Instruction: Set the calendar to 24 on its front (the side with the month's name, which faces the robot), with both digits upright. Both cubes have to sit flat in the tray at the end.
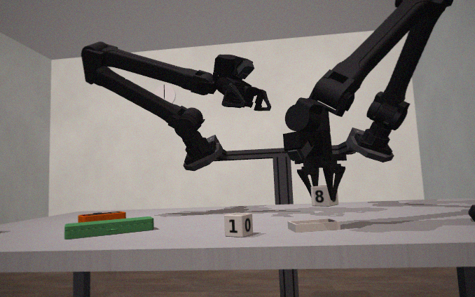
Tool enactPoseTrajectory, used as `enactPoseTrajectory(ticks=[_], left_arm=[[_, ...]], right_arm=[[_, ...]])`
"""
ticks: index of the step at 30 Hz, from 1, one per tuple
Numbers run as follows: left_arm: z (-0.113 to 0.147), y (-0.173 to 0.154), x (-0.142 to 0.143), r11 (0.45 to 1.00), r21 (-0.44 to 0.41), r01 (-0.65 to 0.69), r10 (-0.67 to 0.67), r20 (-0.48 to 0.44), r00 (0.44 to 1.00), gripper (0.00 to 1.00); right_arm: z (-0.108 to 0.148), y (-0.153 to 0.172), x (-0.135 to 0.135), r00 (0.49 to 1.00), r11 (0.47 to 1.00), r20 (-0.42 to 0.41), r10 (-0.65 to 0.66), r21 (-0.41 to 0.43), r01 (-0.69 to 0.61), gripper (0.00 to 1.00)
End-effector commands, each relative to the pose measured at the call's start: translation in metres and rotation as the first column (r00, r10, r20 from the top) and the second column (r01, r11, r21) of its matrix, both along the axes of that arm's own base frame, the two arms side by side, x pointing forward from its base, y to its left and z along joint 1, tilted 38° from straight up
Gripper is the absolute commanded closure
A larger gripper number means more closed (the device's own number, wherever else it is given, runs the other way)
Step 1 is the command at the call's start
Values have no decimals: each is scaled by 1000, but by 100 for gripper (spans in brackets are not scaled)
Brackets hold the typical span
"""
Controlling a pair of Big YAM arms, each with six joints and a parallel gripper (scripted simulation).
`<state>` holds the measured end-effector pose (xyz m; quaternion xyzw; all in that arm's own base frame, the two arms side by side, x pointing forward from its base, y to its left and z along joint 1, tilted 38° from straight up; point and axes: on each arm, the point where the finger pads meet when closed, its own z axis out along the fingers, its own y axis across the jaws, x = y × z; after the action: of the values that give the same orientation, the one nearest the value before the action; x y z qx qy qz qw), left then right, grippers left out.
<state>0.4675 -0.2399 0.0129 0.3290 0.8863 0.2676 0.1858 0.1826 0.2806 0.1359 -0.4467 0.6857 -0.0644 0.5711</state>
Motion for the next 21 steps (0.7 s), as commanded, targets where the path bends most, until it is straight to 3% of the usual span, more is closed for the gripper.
enactPoseTrajectory(ticks=[1, 7, 9, 14, 21], left_arm=[[12, -11, 9, 974, 96, 207, -201, -71, 977, 60], [12, -13, 9, 891, 199, 407, -373, -186, 909, 60], [12, -13, 9, 891, 199, 407, -373, -186, 909, 60], [11, -16, 9, 815, 247, 524, -466, -257, 847, 60], [11, -17, 9, 822, 244, 514, -459, -249, 853, 60]], right_arm=[[3, 7, -3, 1000, 1000, 8, 13, 13, -13, 0], [3, 4, 0, 1000, 1000, 6, 4, 10, -4, 0], [3, 4, 0, 1000, 1000, 6, 4, 10, -4, 0], [3, 4, 0, 1000, 1000, 6, 4, 10, -4, 0], [3, 4, 0, 1000, 1000, 6, 4, 10, -4, 0]])
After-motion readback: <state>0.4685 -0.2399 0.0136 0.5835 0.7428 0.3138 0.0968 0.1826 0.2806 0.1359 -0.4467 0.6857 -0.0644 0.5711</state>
